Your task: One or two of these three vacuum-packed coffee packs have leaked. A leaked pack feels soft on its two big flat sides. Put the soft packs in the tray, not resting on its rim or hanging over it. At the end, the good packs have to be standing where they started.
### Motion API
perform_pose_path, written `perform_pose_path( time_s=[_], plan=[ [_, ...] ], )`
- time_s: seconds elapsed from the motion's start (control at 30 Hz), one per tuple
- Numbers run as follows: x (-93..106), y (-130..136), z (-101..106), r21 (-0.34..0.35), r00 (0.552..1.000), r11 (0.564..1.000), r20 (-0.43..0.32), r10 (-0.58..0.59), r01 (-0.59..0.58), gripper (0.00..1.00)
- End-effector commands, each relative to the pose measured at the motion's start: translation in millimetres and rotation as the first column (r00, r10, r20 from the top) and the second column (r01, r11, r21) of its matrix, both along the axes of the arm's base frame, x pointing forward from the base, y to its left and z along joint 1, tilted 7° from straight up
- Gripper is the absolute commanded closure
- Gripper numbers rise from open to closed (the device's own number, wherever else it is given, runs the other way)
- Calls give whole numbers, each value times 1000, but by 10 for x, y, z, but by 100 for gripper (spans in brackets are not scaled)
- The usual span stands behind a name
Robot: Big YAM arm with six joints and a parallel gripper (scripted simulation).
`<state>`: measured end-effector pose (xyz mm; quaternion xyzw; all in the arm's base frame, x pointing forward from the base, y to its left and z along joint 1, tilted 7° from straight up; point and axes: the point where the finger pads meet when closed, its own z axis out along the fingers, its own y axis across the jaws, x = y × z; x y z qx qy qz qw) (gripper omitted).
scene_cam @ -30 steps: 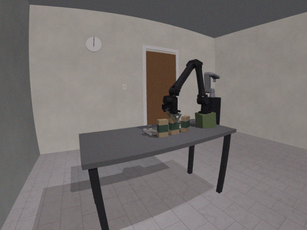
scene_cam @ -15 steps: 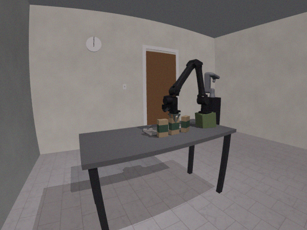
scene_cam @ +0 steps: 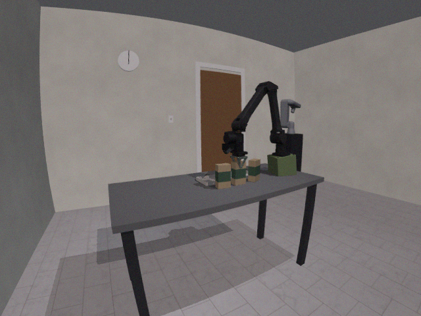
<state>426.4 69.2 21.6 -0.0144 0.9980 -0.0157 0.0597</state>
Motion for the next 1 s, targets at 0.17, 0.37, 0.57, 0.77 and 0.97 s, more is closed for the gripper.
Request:
perform_pose_path(
  time_s=[0.17, 0.37, 0.57, 0.77, 0.97],
  plan=[
    [91, -23, 72, 4, 1000, 1000, 27, -3, 3, 75],
    [91, -23, 72, 4, 1000, 1000, 27, -3, 3, 75],
    [91, -23, 72, 4, 1000, 1000, 27, -3, 3, 75],
    [91, -23, 72, 4, 1000, 1000, 27, -3, 3, 75],
    [91, -23, 72, 4, 1000, 1000, 27, -3, 3, 22]
  ],
)
